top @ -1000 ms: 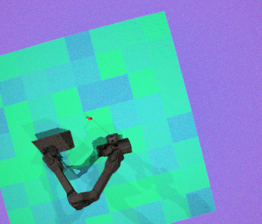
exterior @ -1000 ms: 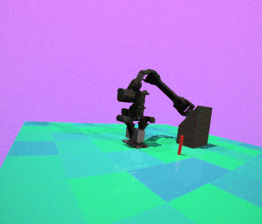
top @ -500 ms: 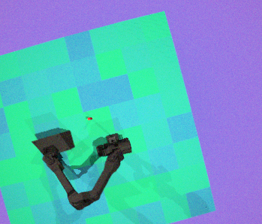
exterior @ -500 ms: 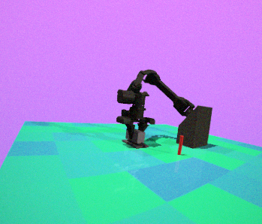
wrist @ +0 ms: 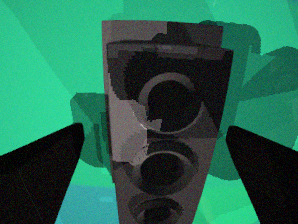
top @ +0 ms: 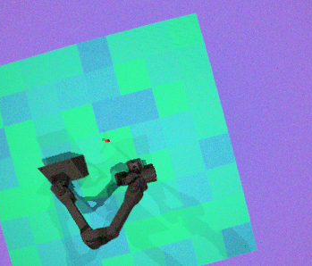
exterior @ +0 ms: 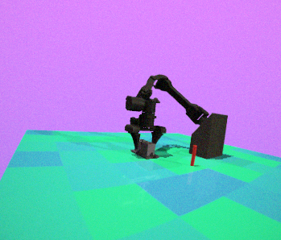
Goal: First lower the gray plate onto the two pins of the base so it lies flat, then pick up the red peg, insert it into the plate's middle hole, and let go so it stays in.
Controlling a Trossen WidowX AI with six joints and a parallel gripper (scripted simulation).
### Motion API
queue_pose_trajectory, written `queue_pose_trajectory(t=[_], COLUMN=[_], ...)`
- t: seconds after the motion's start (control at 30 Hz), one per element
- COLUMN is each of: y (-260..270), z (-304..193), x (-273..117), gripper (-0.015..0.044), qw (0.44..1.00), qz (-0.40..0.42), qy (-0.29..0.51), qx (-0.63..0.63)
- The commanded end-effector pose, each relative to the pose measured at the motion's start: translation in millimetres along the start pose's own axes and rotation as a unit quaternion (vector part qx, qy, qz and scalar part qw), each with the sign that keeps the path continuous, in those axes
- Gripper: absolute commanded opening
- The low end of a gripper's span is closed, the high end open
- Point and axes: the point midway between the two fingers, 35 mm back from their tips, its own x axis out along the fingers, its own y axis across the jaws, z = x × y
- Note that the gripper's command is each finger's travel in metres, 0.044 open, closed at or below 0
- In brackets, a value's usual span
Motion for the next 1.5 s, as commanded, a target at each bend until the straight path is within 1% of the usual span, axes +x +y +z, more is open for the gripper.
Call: queue_pose_trajectory(t=[0.0, 0.07, 0.1, 0.3, 0.37, 0.57, 0.63, 0.73, 0.87, 1.03, 1.2, 1.23, 1.33, 1.47], y=[0.1, 0.7, 2.1, 3.0, 1.3, 2.8, 1.1, -11.1, -40.4, -89.4, -96.2, -96.1, -96.4, -96.5], z=[0.3, 0.0, -0.7, -2.1, -1.2, -5.7, -17.2, -66.5, -129.8, -190.3, -196.5, -196.5, -196.3, -196.2], x=[-0.3, -2.8, -10.3, -105.6, -116.4, -116.4, -117.2, -119.8, -120.8, -115.3, -114.1, -111.7, -87.7, -85.5], gripper=[0.0440, 0.0440, 0.0440, 0.0440, 0.0440, 0.0440, 0.0440, 0.0440, 0.0440, 0.0440, 0.0440, 0.0440, 0.0440, 0.0440], qw=[1.000, 1.000, 1.000, 1.000, 1.000, 1.000, 1.000, 0.998, 0.991, 0.979, 0.977, 0.977, 0.977, 0.977], qz=[0.000, 0.000, 0.000, -0.003, -0.004, -0.004, -0.003, -0.001, 0.000, -0.003, -0.003, -0.003, -0.003, -0.003], qy=[0.000, 0.001, 0.002, 0.002, 0.000, 0.000, 0.003, 0.012, 0.016, 0.007, 0.005, 0.005, 0.005, 0.005], qx=[0.001, 0.001, 0.001, -0.003, -0.004, -0.004, -0.015, -0.062, -0.130, -0.205, -0.214, -0.214, -0.214, -0.214])
